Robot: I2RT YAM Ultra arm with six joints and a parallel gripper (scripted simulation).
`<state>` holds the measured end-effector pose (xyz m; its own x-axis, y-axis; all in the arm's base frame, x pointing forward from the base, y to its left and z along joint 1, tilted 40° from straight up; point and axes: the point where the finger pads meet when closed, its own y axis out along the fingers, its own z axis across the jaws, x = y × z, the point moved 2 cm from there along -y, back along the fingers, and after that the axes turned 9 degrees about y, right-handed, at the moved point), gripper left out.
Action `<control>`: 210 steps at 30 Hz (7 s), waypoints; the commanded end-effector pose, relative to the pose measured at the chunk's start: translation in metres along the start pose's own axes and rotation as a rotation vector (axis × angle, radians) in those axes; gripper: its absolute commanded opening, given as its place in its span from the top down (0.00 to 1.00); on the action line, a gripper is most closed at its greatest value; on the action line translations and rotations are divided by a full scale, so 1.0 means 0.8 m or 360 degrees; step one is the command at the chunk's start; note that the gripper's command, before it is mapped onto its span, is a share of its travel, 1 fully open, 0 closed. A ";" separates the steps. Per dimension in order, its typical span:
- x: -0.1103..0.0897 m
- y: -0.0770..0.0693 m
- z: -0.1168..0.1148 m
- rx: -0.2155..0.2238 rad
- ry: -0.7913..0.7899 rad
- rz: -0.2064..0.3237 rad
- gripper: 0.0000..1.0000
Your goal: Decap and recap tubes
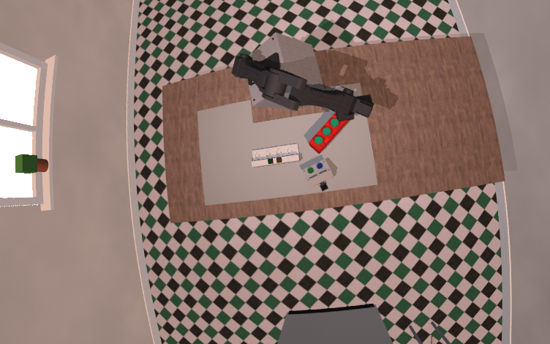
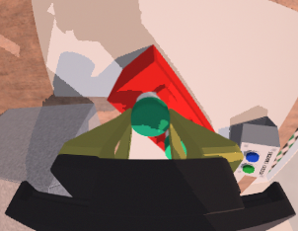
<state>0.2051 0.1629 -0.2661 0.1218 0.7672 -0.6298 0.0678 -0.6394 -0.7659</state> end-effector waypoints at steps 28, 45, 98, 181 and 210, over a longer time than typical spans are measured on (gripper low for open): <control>0.003 -0.006 -0.003 -0.0023 -0.1869 -0.0001 1.00; 0.003 -0.006 -0.003 -0.0022 -0.1604 -0.0003 0.51; 0.003 -0.006 -0.002 -0.0004 0.2475 -0.0024 0.51; 0.005 -0.007 -0.002 -0.0017 0.0175 -0.0014 1.00; 0.005 -0.007 -0.002 -0.0022 -0.1621 -0.0003 1.00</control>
<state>0.2049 0.1641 -0.2658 -0.7107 0.5024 -0.4925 0.0747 -0.6422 -0.7629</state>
